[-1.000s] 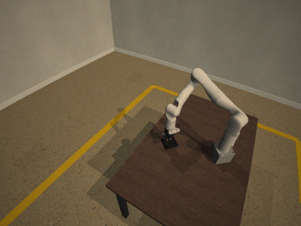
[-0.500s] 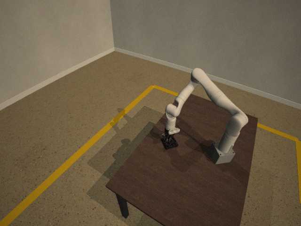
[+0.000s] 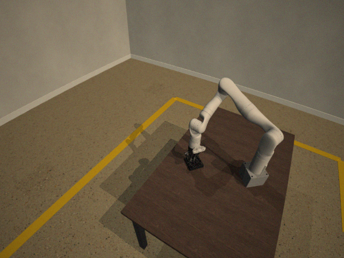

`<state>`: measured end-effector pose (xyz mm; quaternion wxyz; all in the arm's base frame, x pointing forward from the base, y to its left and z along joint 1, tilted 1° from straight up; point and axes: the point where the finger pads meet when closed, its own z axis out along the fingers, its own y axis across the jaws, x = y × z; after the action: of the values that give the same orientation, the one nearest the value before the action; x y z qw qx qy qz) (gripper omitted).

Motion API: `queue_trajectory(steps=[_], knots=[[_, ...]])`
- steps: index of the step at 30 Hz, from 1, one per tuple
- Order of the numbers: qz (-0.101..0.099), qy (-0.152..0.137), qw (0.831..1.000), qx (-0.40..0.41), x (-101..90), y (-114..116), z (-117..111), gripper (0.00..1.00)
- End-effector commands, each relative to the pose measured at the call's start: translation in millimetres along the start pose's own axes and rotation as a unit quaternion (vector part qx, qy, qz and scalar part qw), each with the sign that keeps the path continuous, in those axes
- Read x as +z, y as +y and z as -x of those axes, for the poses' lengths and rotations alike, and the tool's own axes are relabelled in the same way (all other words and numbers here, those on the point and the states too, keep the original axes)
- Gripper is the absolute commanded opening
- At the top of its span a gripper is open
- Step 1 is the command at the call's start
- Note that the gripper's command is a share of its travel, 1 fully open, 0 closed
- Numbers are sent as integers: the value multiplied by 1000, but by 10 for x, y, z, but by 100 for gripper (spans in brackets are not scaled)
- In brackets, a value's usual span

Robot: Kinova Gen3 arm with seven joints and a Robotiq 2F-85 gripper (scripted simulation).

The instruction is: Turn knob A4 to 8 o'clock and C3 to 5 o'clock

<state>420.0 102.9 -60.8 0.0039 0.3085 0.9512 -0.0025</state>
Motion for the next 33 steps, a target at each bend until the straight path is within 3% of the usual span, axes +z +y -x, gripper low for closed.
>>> queue_trajectory(steps=[1, 8, 9, 33], knots=[[0, -1, 1000, 0, -6, 4, 3, 19], [0, -1, 1000, 0, -6, 4, 3, 19], [0, -1, 1000, 0, -6, 4, 3, 8], [0, -1, 1000, 0, -6, 4, 3, 8]])
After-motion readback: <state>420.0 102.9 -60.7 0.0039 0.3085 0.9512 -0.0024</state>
